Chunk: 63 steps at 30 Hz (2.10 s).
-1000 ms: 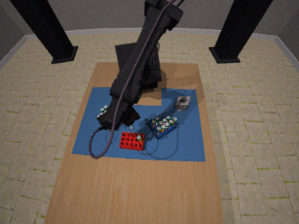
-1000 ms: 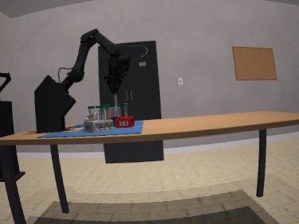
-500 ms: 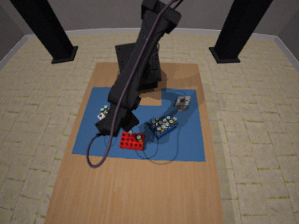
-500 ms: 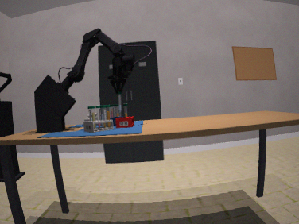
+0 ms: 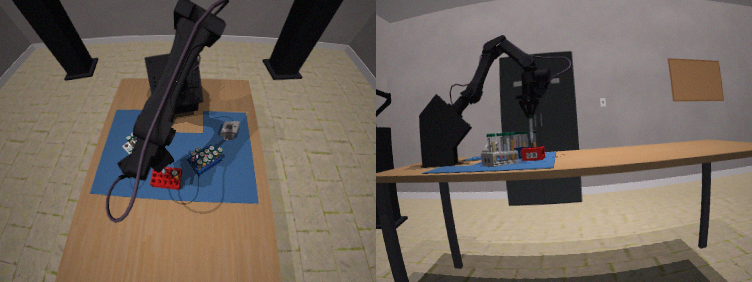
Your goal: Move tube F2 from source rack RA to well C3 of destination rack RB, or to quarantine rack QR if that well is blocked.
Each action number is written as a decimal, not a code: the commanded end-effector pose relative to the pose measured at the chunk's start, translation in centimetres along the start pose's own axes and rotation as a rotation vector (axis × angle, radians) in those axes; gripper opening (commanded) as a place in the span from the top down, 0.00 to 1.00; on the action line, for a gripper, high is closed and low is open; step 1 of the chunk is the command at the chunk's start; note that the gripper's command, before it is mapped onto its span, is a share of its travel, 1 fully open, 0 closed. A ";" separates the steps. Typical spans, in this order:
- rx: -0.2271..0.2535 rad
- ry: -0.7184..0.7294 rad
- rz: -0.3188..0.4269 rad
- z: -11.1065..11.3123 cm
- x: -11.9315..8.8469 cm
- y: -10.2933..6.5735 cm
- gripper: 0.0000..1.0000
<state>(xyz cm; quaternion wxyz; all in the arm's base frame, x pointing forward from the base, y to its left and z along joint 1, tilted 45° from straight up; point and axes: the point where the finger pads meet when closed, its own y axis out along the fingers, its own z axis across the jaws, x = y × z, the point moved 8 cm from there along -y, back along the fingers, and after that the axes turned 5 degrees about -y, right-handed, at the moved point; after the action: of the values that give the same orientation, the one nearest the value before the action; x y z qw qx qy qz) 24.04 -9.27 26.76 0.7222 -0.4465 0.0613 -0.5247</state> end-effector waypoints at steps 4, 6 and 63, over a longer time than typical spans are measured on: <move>0.000 -0.004 -0.016 0.3 0.2 -0.6 1.00; 0.000 -0.004 -0.016 0.3 0.2 -0.6 1.00; 0.002 -0.005 -0.030 0.8 0.7 0.2 1.00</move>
<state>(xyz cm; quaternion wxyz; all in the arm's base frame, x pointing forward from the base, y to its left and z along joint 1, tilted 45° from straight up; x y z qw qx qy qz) 24.68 -9.19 26.80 0.7221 -0.4474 0.0639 -0.5238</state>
